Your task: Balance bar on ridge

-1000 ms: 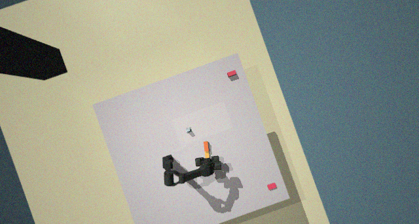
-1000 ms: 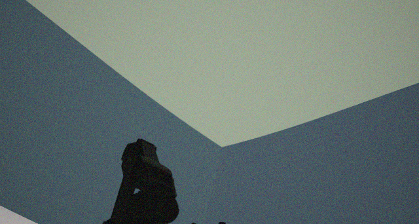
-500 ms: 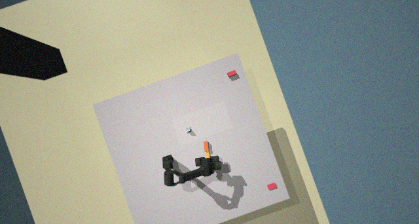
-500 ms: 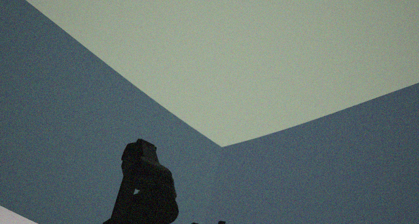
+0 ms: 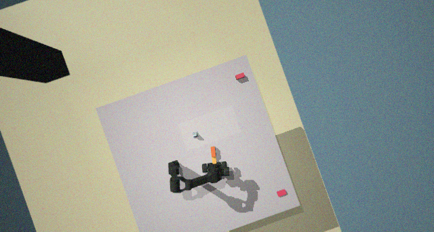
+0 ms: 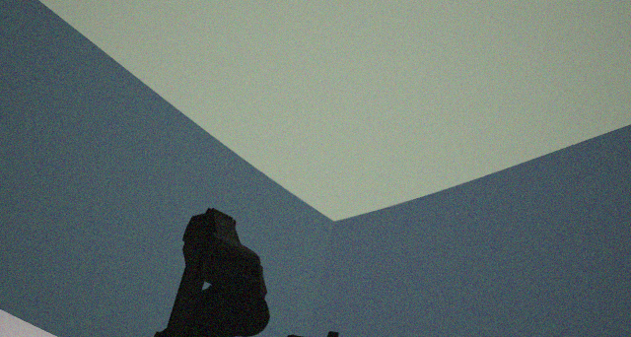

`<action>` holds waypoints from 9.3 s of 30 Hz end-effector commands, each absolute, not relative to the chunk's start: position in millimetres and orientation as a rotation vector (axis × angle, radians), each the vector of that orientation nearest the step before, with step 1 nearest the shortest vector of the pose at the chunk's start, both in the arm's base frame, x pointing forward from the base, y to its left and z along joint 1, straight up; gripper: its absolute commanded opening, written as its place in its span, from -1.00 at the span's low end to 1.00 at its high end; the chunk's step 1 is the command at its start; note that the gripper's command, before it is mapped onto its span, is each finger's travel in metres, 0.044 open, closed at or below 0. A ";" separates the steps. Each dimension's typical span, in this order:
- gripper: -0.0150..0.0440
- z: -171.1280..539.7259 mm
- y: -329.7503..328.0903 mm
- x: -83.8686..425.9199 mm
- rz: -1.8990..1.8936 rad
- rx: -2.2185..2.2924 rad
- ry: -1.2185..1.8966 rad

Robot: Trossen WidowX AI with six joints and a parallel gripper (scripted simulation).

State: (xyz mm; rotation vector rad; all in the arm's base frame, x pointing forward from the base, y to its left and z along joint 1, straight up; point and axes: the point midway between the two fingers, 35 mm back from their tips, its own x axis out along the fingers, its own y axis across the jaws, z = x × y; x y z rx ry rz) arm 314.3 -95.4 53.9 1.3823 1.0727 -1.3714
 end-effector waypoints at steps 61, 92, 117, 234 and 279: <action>-0.49 146.0 10.5 308.7 -1.334 1.371 1.090; -0.49 145.7 121.9 259.0 -1.300 1.342 1.125; -0.49 124.2 148.6 239.6 -1.291 1.333 1.135; -0.49 95.1 148.1 239.9 -1.291 1.333 1.135; -0.49 91.4 147.6 239.5 -1.291 1.333 1.135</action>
